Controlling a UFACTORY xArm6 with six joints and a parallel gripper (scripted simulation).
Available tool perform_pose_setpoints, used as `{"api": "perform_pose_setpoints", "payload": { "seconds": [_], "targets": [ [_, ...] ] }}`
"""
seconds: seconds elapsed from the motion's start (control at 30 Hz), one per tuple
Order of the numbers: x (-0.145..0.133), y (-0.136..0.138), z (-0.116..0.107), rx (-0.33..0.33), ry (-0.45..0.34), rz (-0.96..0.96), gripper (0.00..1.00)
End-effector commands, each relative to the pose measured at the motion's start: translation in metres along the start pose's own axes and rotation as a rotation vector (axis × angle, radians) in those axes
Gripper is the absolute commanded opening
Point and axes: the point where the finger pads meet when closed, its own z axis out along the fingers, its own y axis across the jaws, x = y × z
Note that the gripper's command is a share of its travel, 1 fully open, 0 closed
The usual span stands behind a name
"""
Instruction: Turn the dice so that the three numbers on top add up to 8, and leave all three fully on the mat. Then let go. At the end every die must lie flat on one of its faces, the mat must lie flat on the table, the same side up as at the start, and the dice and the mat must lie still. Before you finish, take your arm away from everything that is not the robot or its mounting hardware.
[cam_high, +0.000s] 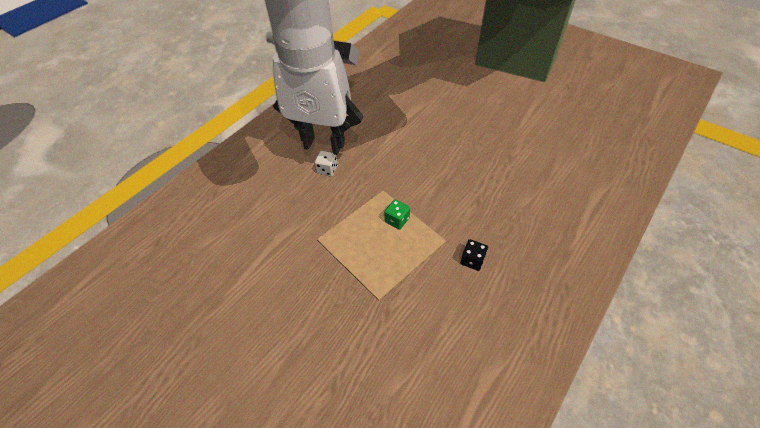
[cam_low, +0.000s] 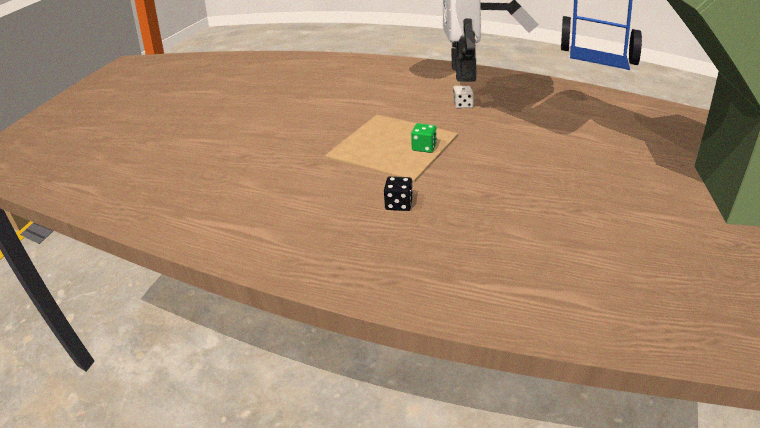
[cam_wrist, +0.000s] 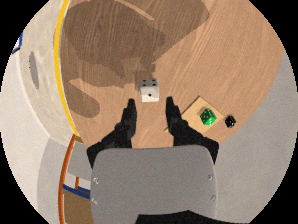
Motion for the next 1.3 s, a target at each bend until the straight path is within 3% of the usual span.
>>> {"api": "perform_pose_setpoints", "payload": {
  "seconds": [0.0, 0.47, 1.27],
  "targets": [
    [0.000, -0.001, 0.005, 0.002, -0.001, 0.000, 0.47],
    [-0.001, -0.001, 0.017, 0.002, -0.001, 0.000, 0.47],
    [-0.001, -0.001, 0.019, 0.002, -0.001, 0.000, 0.47]
  ]
}}
